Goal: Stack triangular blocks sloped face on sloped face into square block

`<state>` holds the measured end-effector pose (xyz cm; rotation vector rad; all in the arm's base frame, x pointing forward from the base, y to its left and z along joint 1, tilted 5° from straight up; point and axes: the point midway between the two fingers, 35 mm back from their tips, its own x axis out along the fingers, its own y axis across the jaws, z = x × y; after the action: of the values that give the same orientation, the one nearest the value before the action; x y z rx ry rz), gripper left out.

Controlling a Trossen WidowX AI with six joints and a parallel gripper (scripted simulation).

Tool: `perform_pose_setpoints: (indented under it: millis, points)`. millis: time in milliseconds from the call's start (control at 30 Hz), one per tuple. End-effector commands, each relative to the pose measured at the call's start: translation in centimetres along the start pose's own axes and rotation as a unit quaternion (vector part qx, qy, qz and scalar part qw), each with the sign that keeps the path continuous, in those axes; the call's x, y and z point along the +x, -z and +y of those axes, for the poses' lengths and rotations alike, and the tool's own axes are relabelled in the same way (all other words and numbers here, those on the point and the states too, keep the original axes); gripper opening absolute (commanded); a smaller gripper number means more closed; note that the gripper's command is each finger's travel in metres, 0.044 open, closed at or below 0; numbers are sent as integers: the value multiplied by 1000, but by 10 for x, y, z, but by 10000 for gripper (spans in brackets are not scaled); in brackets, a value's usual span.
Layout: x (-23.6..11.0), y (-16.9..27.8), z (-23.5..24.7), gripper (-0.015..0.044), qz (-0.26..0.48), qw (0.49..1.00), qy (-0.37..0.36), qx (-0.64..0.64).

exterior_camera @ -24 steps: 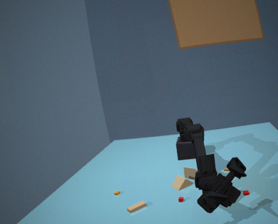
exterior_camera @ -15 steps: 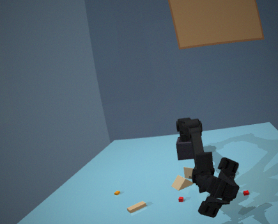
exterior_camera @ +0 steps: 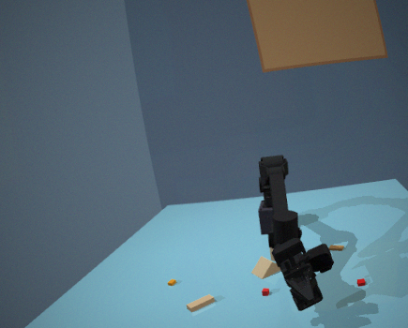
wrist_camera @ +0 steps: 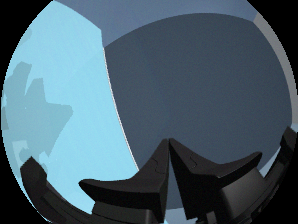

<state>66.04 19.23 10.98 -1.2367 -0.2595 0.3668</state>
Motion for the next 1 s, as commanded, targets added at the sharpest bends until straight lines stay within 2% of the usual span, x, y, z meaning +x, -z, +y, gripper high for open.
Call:
perform_pose_setpoints:
  millis: [0, 300, 500, 733, 967]
  points:
    - [-56, 51, 11, 0, 161, 883, -87, 433]
    - [-93, 66, 21, 0, 251, 743, -82, 614]
    - [-123, 75, 28, 0, 313, 632, -62, 706]
    - [-163, 81, 37, 0, 383, 479, -17, 789]
    - [-209, 85, 46, 0, 447, 304, 53, 840]
